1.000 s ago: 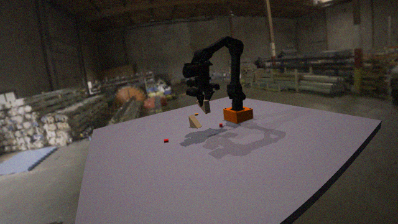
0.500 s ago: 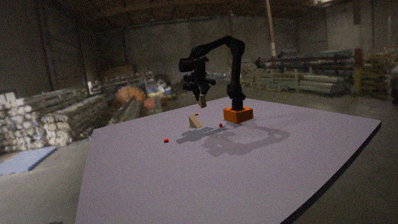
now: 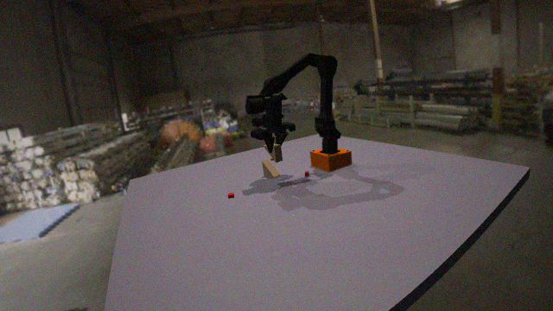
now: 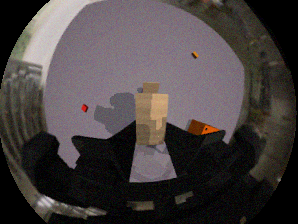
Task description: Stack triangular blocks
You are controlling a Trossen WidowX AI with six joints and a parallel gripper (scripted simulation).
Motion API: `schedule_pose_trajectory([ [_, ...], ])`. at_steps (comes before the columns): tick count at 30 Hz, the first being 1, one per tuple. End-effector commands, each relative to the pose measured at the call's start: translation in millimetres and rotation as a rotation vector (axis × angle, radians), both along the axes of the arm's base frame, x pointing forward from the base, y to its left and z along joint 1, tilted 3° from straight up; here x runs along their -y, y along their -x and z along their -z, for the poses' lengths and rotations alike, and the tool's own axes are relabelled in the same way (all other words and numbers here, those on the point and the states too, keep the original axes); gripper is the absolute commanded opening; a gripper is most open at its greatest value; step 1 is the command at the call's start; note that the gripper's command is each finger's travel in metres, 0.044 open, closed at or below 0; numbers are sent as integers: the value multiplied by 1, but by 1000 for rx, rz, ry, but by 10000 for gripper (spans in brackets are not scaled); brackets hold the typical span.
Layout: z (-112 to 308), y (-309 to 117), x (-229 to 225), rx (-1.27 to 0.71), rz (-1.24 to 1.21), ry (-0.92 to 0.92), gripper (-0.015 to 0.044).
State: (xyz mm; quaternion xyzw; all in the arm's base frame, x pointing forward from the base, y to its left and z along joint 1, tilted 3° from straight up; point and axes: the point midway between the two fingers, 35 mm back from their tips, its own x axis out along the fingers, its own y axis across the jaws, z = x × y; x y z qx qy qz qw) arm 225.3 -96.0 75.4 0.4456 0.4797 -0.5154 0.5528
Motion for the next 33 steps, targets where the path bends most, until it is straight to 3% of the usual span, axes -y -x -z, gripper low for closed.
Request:
schedule_pose_trajectory([
  [1,18,3,7,-6,-4,0,0],
  [13,47,9,17,-7,-4,1,0],
  [33,47,7,17,2,-3,0,0],
])
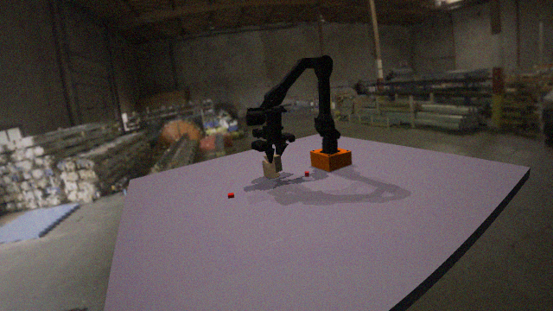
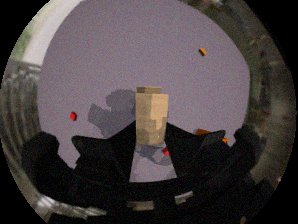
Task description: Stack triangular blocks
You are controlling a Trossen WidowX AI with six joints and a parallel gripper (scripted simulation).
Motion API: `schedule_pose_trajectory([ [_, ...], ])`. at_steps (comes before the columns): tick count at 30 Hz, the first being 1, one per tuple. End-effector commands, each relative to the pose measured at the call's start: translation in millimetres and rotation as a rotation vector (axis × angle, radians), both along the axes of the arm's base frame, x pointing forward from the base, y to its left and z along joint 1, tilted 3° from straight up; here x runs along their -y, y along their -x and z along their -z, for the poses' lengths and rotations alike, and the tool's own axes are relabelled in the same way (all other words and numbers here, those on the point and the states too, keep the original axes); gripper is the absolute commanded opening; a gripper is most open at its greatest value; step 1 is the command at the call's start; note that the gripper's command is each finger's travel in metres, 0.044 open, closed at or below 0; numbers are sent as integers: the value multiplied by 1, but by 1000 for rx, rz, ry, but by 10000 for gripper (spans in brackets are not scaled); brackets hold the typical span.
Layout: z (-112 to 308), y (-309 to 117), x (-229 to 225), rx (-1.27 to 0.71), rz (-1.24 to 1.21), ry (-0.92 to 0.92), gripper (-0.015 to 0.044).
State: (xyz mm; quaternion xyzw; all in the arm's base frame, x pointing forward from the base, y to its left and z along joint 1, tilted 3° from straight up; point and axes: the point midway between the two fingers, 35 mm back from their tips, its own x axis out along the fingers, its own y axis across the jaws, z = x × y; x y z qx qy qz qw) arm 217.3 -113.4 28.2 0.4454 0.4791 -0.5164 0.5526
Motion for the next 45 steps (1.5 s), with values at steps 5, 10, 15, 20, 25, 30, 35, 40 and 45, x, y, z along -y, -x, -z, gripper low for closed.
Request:
schedule_pose_trajectory([
  [5,0,-1,0,4,-6,-3,0],
  [10,0,-2,-1,5,-7,-3,0],
  [15,0,-2,-1,6,-10,-4,0],
  [20,0,-2,-1,6,-10,-4,0],
  [25,2,-2,0,7,-10,-4,0],
  [30,5,-2,1,7,-10,-4,0],
  [35,8,-2,2,7,-10,-4,0],
  [40,11,-2,4,7,-10,-4,0],
  [45,14,-2,5,7,-11,-4,0],
])
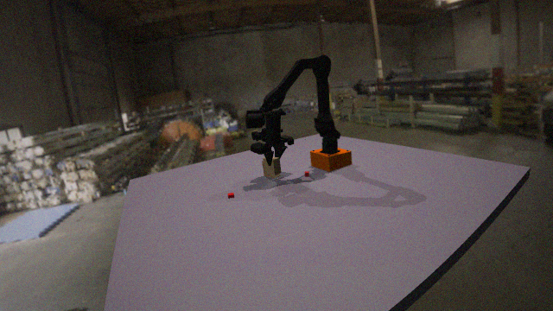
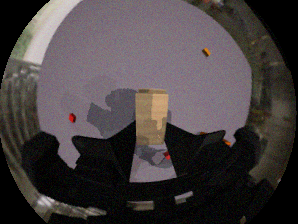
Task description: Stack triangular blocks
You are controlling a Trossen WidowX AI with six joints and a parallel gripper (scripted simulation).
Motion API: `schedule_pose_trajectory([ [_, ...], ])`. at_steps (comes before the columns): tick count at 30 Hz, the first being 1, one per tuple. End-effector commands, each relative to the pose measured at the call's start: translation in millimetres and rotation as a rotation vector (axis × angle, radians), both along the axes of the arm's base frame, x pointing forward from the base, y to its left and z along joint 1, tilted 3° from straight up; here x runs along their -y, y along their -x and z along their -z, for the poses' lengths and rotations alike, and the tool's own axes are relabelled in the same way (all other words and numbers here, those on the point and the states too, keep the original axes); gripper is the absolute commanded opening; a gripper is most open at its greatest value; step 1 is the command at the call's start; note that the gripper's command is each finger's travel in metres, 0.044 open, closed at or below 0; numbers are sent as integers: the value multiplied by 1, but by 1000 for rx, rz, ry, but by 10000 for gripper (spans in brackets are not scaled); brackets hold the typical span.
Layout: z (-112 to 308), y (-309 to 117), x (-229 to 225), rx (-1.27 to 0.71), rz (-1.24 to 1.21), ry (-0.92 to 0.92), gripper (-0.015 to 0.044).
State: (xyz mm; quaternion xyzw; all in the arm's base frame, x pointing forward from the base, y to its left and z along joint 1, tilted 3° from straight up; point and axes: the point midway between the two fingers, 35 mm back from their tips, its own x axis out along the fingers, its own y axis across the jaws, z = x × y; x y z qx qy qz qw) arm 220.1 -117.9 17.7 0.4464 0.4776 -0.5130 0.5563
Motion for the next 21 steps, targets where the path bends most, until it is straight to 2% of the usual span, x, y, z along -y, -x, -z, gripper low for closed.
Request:
schedule_pose_trajectory([
  [1,4,0,1,-2,-5,-4,0],
  [21,12,1,4,0,-6,-4,0],
])
